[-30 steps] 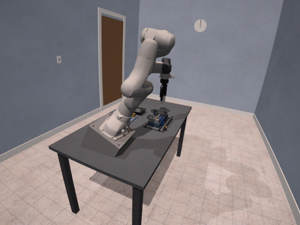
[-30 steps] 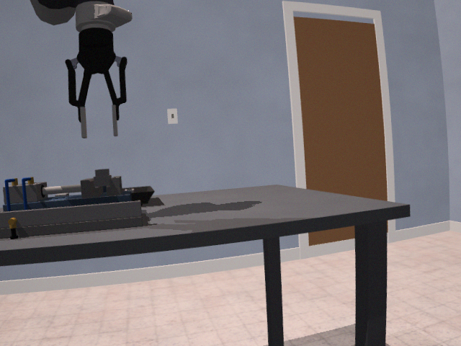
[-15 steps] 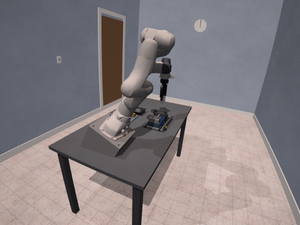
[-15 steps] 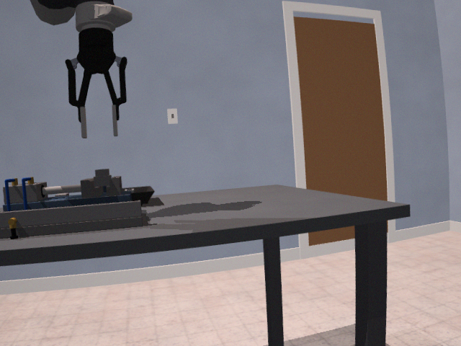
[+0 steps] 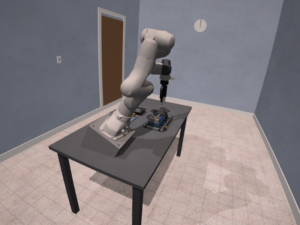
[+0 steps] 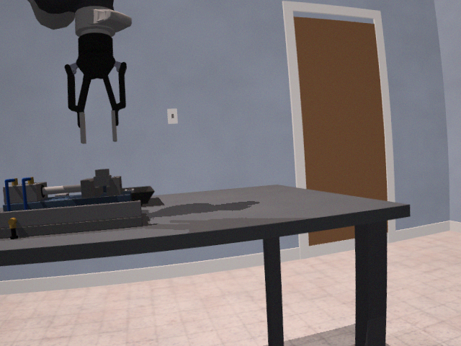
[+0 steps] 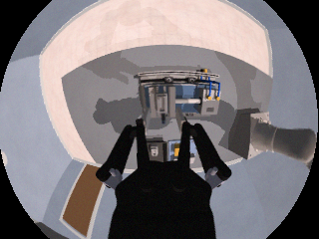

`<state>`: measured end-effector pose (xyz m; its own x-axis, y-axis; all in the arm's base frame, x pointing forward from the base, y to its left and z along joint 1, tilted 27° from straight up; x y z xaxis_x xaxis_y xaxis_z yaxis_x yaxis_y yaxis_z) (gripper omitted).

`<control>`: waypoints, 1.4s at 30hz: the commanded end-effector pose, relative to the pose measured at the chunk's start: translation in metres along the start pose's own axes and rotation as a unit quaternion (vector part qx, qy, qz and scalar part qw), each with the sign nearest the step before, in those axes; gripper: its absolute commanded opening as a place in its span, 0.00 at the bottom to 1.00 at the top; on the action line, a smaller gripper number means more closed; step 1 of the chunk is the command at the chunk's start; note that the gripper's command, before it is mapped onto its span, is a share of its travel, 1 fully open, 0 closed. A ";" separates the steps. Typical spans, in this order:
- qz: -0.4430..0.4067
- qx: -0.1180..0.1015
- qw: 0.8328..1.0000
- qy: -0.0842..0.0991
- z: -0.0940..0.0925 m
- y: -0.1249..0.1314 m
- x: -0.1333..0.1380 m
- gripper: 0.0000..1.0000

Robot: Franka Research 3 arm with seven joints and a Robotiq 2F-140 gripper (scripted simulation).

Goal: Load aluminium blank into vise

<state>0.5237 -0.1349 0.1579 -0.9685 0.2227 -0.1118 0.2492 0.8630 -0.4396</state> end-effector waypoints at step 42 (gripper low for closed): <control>-0.004 -0.002 1.000 -0.003 0.052 0.002 -0.002 0.40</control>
<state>0.5254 -0.1573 0.1129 -0.9688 0.2200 -0.1140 0.2477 0.8645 -0.4374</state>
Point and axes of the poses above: the point where the finger pads meet when closed, its own z axis out along the fingers, its own x axis across the jaws, y = z × x, the point moved 1 cm from there along -z, back along the fingers, and after that the axes turned 10 degrees about z, right-handed, at the moved point
